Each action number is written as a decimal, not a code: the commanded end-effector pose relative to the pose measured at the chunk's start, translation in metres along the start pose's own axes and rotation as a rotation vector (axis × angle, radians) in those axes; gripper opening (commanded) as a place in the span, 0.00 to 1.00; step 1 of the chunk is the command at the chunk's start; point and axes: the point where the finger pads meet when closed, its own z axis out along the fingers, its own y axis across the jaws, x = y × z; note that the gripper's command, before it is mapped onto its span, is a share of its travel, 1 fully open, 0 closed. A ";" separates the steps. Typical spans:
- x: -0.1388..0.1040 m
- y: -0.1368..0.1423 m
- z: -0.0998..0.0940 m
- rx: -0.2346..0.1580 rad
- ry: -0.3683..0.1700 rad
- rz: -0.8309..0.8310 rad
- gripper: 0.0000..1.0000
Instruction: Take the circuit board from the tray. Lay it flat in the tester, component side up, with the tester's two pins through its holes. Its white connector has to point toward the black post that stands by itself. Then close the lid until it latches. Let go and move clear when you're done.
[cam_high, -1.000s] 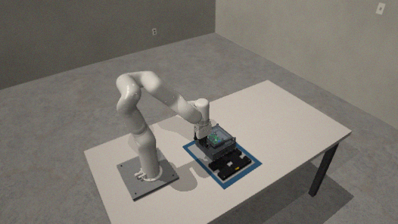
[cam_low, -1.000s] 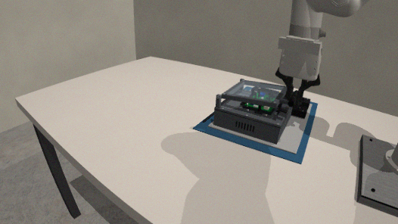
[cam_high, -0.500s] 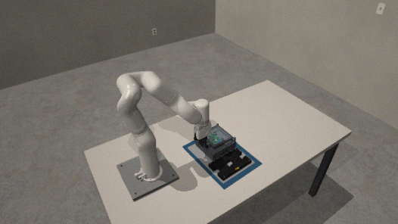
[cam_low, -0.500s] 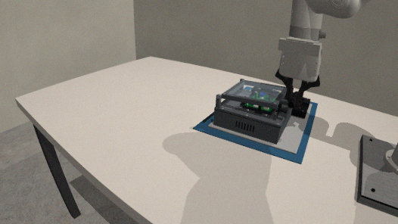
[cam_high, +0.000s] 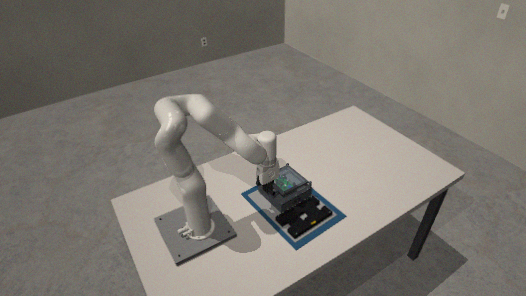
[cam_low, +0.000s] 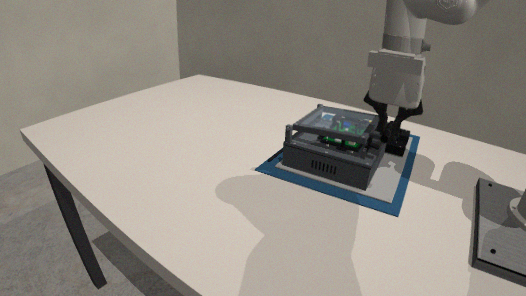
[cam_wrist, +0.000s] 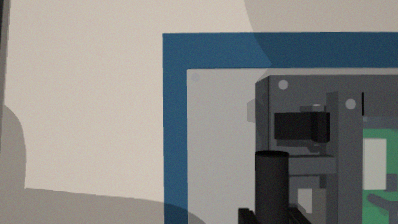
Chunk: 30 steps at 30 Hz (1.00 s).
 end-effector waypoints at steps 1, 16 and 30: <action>0.000 0.001 -0.001 -0.002 0.000 0.000 0.00; 0.000 0.001 0.000 -0.002 0.000 0.000 0.00; 0.000 0.001 0.002 -0.002 0.000 0.000 0.00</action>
